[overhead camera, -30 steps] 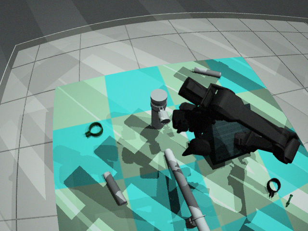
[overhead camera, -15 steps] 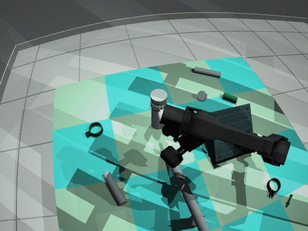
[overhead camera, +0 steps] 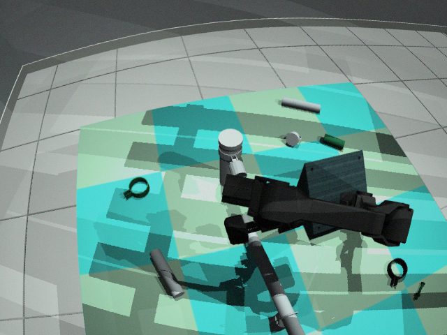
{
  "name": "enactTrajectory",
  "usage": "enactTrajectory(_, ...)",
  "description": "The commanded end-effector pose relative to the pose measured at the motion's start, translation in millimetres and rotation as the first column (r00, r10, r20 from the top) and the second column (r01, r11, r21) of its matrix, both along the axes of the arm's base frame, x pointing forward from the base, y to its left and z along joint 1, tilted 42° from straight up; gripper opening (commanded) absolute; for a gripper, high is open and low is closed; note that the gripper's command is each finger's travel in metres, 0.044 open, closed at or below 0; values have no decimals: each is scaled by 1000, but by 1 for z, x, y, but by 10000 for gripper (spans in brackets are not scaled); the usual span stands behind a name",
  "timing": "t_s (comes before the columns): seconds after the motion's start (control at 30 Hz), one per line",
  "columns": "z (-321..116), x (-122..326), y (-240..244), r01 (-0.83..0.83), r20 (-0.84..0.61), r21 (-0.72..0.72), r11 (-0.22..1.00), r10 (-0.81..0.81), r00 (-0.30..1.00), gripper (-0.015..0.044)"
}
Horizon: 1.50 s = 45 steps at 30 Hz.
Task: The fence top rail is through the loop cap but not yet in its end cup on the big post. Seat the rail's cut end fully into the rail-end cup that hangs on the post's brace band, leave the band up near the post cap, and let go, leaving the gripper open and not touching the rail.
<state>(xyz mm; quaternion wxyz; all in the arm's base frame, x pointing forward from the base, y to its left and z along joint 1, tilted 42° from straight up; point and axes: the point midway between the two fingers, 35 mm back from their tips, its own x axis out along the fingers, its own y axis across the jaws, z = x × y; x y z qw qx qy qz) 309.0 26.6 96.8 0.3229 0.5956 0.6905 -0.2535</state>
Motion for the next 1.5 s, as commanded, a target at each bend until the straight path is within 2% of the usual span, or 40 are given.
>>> enactTrajectory(0.0, -15, -4, 14, -2, -13, -2, 1000, 2, 1000, 440)
enactTrajectory(1.47, -71, -10, 64, -2, -12, 1, 1000, 2, 1000, 440)
